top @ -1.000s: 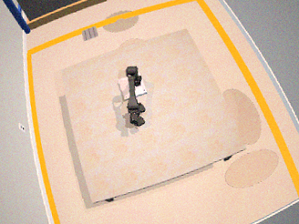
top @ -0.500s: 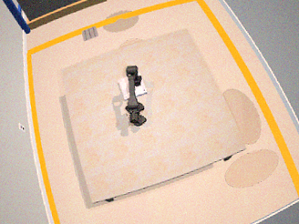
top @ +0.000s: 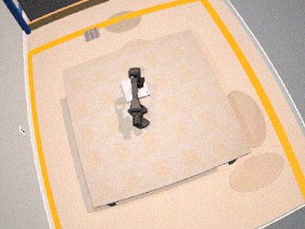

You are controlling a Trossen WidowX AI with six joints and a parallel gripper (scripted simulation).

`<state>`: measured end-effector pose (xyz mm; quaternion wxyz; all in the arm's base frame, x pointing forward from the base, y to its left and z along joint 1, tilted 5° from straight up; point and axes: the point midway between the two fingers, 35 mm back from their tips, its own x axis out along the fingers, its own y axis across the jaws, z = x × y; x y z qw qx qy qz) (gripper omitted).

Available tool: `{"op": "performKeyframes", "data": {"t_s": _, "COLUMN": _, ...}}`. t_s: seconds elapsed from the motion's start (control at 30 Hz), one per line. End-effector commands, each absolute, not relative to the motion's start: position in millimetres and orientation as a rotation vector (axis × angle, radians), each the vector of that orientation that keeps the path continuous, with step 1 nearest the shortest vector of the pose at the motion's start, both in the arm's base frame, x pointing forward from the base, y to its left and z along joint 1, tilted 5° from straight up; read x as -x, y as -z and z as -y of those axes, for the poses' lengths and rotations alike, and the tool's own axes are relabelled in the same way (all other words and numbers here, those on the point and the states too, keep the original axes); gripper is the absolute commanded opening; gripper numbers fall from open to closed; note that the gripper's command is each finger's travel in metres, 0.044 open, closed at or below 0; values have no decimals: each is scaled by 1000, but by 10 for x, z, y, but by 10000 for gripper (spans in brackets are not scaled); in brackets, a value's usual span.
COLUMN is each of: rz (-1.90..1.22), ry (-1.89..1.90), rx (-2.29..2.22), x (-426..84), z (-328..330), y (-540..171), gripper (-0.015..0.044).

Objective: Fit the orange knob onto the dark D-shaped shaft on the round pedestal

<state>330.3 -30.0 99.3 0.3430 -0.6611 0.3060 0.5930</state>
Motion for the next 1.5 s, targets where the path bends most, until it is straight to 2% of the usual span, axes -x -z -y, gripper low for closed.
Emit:
{"op": "performKeyframes", "data": {"t_s": 0.0, "rz": -785, "ry": -1535, "rx": 1726, "x": -3333, "z": 296, "y": -998, "gripper": 0}}
{"op": "performKeyframes", "data": {"t_s": 0.67, "rz": -785, "ry": -1535, "rx": 1725, "x": -3280, "z": 294, "y": -1032, "gripper": 0}}
{"op": "performKeyframes", "data": {"t_s": 0.93, "rz": -643, "ry": -1667, "rx": 1875, "x": -3292, "z": 294, "y": -1040, "gripper": 0}}
{"op": "performKeyframes", "data": {"t_s": 1.47, "rz": -642, "ry": -1666, "rx": 1875, "x": -3333, "z": 295, "y": -992, "gripper": 0}}
